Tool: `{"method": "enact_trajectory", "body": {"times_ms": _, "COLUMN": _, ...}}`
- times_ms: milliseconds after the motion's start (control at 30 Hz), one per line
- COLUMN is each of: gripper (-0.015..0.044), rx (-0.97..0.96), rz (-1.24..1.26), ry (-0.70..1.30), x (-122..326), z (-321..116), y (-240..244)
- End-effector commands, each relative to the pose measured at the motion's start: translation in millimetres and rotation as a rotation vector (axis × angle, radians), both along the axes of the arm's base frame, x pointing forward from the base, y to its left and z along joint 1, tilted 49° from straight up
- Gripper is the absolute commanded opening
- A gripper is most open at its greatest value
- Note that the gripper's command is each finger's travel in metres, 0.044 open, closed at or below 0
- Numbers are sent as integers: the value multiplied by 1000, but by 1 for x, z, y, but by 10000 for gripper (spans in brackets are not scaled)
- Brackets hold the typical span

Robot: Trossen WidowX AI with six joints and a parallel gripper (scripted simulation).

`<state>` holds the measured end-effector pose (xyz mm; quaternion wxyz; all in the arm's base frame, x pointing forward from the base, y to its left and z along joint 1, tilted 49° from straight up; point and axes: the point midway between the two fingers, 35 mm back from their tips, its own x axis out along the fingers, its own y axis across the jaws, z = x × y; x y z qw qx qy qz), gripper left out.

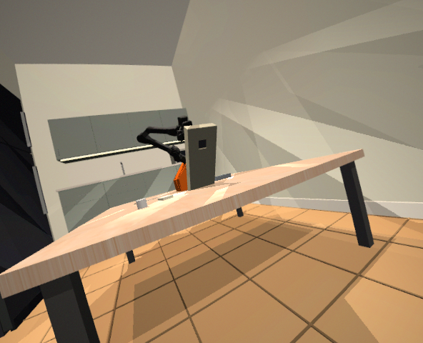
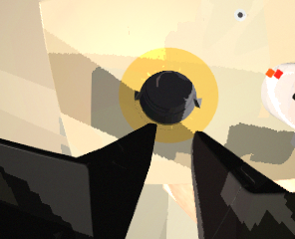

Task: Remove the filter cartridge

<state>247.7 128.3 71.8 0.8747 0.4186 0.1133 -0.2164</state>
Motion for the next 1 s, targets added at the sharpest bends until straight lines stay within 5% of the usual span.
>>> {"method": "enact_trajectory", "body": {"times_ms": 0, "gripper": 123, "rx": -8, "rz": -4, "ry": 3, "x": 2, "z": 7, "y": 7}}
{"method": "enact_trajectory", "body": {"times_ms": 400, "gripper": 438, "rx": 1, "rz": 0, "ry": 2, "x": -10, "z": 52, "y": 59}}
{"method": "enact_trajectory", "body": {"times_ms": 567, "gripper": 306, "rx": -366, "rz": 105, "ry": 198, "x": -11, "z": 33, "y": 37}}
{"method": "enact_trajectory", "body": {"times_ms": 967, "gripper": 305, "rx": -1377, "rz": 619, "ry": 963, "x": -35, "z": -18, "y": -43}}
